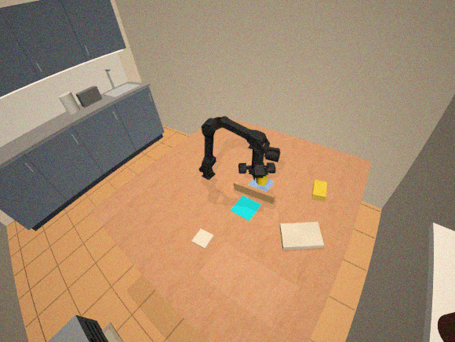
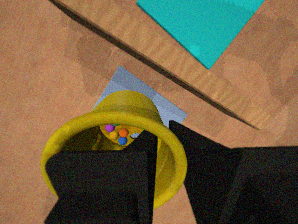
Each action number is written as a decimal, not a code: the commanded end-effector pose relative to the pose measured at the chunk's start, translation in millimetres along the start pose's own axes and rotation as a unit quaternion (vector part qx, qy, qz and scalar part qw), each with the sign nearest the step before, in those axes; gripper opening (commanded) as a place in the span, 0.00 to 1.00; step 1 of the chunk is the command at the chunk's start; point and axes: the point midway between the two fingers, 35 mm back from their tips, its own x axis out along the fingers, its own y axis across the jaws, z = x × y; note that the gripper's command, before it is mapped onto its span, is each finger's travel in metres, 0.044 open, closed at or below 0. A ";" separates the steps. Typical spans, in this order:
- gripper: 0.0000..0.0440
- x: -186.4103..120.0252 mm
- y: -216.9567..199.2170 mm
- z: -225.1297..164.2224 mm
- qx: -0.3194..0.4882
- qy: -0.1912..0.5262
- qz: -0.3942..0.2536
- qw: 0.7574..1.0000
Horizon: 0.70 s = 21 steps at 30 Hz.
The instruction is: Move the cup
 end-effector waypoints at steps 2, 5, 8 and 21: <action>0.04 -12.3 -0.4 8.0 0.020 -0.003 0.014 1.000; 0.04 -19.3 -1.1 14.8 0.033 -0.006 0.022 0.999; 0.03 -25.5 -2.0 23.1 0.047 -0.010 0.031 0.998; 0.00 -37.9 -11.6 67.9 0.101 -0.034 0.067 0.992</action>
